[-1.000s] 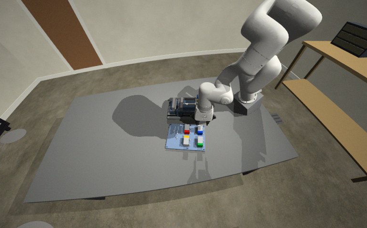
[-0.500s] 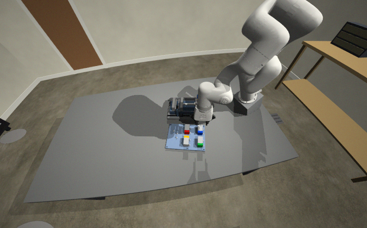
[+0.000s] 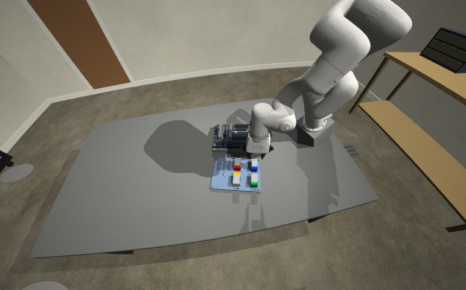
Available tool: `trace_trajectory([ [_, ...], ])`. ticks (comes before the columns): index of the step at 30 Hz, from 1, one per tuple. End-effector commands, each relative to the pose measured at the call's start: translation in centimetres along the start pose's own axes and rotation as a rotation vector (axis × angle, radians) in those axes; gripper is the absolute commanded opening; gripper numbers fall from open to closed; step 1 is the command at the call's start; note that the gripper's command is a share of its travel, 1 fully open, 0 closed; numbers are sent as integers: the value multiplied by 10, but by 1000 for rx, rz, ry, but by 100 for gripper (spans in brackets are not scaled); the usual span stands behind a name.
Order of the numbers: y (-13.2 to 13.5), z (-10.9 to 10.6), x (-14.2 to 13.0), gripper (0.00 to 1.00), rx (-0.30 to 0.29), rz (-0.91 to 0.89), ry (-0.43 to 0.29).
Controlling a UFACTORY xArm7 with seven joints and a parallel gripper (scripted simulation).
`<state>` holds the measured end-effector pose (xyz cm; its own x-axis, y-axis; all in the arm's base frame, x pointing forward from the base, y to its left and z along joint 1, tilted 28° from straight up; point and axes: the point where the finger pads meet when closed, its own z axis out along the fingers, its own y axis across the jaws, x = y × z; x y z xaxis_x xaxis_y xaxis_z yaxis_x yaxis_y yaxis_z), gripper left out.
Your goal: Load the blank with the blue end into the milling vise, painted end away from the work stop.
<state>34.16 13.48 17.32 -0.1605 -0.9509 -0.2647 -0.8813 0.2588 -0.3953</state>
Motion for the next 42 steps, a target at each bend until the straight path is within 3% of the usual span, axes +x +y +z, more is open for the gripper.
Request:
trace_trajectory([
  [1, -1, -1, -1, 64, 2, 0, -1],
  [36, -1, -5, -1, 64, 2, 0, -1],
  [42, -2, 13, -1, 64, 2, 0, -1],
])
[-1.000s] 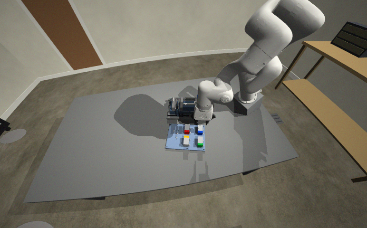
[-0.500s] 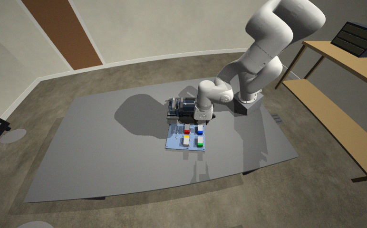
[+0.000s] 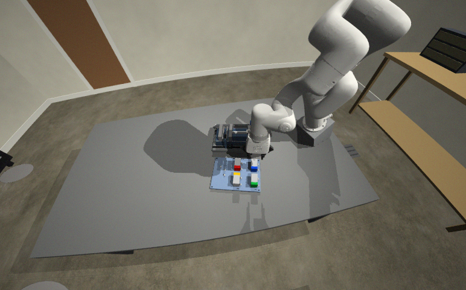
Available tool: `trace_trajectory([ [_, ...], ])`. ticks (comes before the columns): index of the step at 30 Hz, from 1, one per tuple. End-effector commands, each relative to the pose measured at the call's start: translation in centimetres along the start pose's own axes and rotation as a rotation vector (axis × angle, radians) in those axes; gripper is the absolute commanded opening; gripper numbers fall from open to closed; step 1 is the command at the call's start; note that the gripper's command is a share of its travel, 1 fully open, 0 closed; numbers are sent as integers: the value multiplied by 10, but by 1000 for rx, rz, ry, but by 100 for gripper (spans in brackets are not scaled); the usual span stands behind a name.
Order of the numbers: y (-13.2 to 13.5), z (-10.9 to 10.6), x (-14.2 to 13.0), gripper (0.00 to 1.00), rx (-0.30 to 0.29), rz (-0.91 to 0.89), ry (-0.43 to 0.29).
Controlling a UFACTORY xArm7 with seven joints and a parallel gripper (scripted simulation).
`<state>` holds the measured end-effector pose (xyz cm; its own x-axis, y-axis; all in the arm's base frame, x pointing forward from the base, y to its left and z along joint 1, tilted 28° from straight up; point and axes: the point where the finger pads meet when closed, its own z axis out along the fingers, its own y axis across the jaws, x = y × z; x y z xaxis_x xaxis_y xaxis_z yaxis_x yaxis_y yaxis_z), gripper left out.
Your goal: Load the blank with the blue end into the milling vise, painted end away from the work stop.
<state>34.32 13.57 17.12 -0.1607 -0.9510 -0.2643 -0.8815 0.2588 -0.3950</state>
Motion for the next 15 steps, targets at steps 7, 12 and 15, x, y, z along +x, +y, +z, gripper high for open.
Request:
trace_trajectory([
  [7, -1, 22, -1, 64, 2, 0, -2],
  [12, -1, 26, -1, 64, 1, 0, -1],
  [15, -1, 39, -1, 64, 1, 0, -1],
])
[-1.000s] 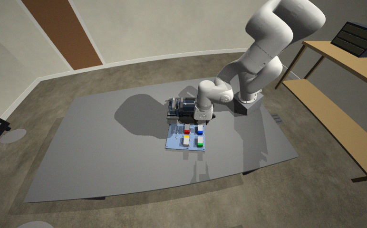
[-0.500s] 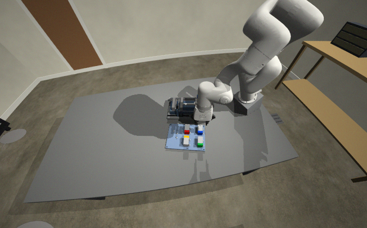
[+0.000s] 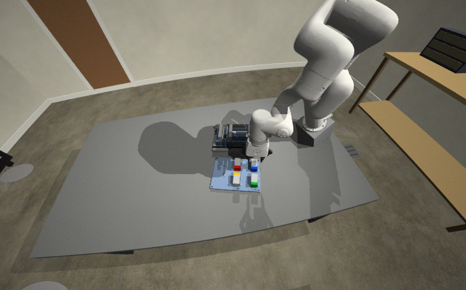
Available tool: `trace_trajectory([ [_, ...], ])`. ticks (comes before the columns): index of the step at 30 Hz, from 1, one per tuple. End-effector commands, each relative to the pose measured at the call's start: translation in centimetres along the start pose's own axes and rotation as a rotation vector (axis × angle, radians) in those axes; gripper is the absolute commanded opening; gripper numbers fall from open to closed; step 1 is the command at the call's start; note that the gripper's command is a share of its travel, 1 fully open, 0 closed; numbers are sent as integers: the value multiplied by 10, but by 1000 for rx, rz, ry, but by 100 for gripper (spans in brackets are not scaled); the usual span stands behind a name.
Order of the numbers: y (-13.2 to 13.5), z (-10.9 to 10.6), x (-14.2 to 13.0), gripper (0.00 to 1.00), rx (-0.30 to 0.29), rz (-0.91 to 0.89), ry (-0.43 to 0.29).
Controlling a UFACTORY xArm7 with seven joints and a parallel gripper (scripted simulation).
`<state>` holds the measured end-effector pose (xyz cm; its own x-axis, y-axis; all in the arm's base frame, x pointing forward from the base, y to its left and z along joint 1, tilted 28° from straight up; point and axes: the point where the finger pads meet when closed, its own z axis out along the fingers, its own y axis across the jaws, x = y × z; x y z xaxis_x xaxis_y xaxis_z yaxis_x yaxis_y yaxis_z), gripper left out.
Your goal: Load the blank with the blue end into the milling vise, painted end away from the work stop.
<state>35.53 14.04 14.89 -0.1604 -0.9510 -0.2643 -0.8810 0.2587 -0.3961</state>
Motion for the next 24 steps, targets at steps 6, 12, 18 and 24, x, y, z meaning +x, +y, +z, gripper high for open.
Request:
trace_trajectory([
  [6, -1, 41, 0, 64, 1, 0, -1],
  [12, -1, 41, 0, 64, 1, 0, -1],
  [18, 0, 43, 0, 64, -2, 1, 1],
  [24, -1, 49, -1, 64, 1, 0, -1],
])
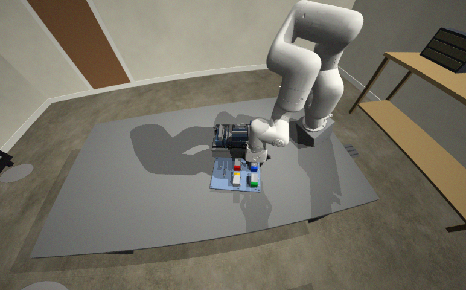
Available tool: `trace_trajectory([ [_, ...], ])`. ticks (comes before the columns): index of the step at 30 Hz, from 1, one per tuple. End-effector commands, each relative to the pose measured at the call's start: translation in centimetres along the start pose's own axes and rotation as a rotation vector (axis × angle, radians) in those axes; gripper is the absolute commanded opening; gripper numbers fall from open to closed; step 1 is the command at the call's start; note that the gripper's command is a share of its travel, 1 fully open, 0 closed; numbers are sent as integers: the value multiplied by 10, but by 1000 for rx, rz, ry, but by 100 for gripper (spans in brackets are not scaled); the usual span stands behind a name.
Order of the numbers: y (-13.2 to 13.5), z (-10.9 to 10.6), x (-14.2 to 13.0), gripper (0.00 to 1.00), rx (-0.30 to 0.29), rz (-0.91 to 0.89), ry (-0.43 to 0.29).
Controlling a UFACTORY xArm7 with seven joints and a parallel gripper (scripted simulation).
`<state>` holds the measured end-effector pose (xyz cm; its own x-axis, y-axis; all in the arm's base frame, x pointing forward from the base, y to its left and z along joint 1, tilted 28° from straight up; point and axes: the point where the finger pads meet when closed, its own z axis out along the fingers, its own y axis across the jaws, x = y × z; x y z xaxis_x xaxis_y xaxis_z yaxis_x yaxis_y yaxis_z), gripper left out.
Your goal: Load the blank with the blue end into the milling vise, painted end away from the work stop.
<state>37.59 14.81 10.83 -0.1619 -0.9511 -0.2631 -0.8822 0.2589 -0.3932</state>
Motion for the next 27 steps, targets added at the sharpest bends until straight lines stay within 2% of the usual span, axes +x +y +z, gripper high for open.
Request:
trace_trajectory([
  [1, -1, 2, -1, 64, 4, -1, -3],
  [27, -1, -6, 0, 64, 4, -1, -3],
])
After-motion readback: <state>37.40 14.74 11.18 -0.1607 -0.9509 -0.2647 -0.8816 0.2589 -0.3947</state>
